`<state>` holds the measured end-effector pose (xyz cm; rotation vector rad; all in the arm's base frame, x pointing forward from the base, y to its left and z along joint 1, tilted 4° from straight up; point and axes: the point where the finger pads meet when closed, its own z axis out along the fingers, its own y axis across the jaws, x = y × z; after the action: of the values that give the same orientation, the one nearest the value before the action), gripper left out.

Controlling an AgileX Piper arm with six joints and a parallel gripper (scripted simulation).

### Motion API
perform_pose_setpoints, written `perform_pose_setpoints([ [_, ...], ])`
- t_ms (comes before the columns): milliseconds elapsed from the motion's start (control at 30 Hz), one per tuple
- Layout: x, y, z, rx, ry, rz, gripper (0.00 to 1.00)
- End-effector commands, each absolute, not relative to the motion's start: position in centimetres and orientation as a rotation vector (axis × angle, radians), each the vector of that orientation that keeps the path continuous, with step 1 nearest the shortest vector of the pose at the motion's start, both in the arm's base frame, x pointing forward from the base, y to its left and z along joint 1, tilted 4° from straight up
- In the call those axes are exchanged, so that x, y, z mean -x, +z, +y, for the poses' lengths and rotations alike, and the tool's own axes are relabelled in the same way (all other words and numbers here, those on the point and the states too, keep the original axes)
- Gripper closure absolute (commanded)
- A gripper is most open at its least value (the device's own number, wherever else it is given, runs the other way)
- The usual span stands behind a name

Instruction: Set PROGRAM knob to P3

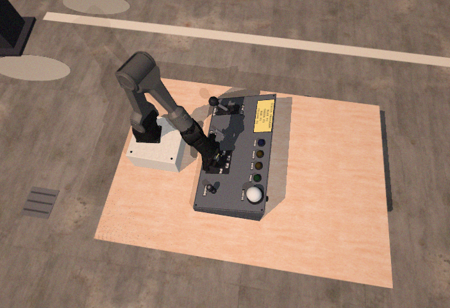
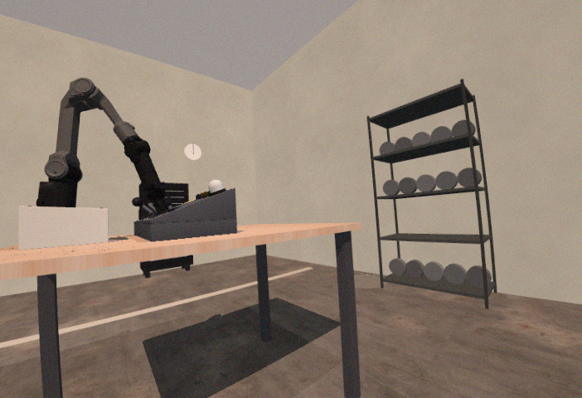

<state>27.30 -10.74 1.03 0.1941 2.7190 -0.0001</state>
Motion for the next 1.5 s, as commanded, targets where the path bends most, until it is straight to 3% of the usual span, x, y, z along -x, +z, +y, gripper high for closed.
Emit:
perform_pose_setpoints([
  [0, -27.31, 1.02, -10.73, -0.199, 0.001, 2.719, 1.0],
  [767, -27.31, 1.02, -10.73, -0.386, 0.041, 2.699, 1.0],
  [1467, -27.31, 1.02, -10.73, -0.882, 0.147, 2.59, 1.0],
])
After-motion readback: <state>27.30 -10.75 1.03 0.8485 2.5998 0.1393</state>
